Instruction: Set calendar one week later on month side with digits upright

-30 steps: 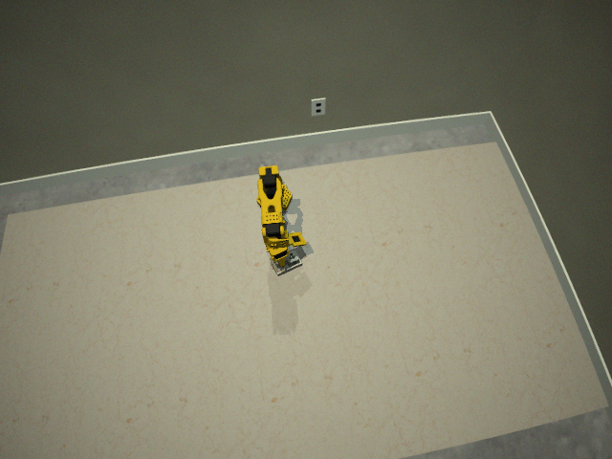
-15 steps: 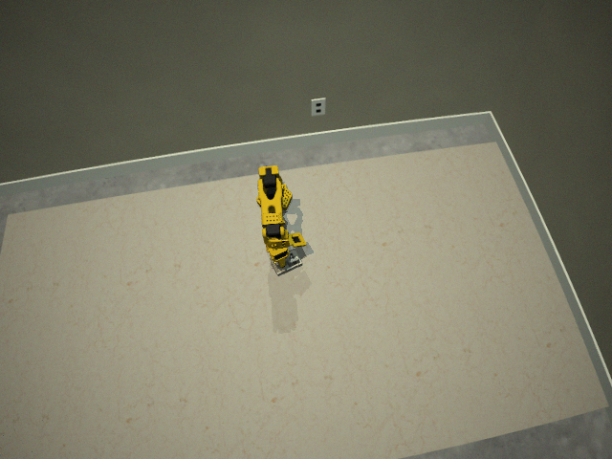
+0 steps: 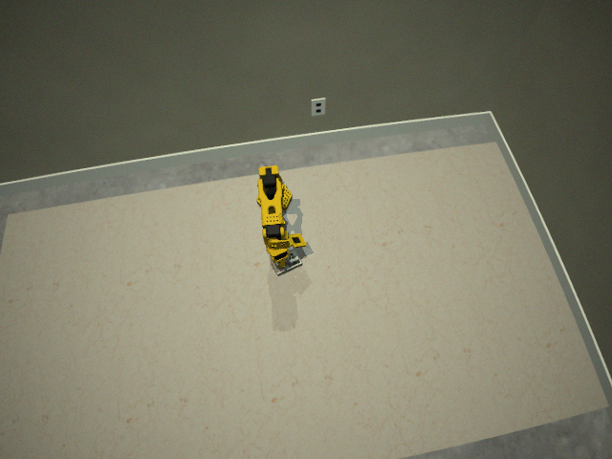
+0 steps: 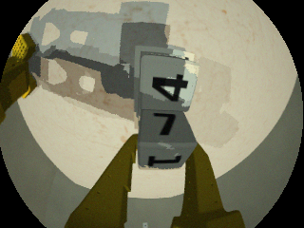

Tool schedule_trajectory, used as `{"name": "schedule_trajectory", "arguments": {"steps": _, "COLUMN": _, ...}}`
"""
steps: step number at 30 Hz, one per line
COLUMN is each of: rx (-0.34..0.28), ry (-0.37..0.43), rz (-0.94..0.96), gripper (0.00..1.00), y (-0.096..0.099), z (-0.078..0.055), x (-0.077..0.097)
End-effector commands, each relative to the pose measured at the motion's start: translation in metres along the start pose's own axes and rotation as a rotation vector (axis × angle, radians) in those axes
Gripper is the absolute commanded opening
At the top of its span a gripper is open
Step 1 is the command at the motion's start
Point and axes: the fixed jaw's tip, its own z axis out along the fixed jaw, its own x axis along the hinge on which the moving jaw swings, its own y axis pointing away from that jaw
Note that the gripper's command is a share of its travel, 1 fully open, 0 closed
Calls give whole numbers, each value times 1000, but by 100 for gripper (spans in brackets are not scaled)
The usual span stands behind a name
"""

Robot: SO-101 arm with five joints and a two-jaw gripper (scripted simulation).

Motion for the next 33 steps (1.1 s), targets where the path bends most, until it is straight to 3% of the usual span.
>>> {"name": "schedule_trajectory", "arguments": {"steps": 1, "rx": 38, "ry": 13, "rz": -6, "gripper": 0, "y": -4, "z": -3, "x": 2}}
{"name": "schedule_trajectory", "arguments": {"steps": 33, "rx": 38, "ry": 13, "rz": -6, "gripper": 0, "y": -3, "z": 8, "x": 2}}
